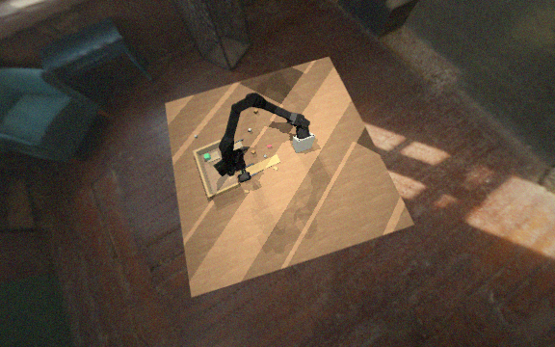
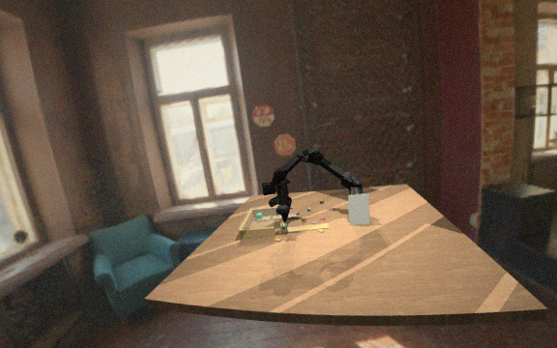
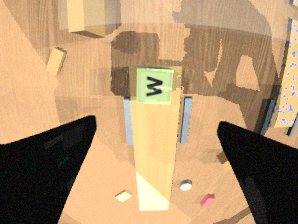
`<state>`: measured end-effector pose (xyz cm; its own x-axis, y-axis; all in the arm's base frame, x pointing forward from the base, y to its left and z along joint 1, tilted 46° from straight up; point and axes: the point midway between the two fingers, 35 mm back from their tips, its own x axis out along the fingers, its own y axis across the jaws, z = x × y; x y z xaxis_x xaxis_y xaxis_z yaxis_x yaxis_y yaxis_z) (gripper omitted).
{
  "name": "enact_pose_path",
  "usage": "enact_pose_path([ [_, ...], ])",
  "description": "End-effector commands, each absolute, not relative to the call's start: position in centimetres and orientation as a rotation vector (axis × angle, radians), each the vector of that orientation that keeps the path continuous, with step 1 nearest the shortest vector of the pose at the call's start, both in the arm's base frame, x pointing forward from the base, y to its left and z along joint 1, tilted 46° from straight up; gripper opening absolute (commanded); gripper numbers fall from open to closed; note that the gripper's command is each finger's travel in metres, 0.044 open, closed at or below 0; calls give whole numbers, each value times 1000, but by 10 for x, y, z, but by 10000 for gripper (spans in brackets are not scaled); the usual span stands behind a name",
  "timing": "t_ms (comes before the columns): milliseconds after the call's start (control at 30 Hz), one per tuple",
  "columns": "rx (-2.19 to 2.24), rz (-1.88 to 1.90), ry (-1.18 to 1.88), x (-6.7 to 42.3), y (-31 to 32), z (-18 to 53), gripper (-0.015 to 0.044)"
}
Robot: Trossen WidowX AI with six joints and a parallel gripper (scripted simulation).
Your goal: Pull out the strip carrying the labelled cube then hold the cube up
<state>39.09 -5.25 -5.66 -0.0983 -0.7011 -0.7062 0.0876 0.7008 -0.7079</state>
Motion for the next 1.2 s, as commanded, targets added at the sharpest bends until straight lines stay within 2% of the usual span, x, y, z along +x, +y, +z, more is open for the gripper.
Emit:
enact_pose_path([
  [0,-534,-713,1543,403,-54,-59,440],
  [67,-534,-713,1543,410,-54,-59,440],
  [300,-534,-713,1543,410,-60,-66,256],
  [333,-534,-713,1543,410,-61,-67,250],
  [1167,-536,-714,1543,405,-90,-96,250],
])
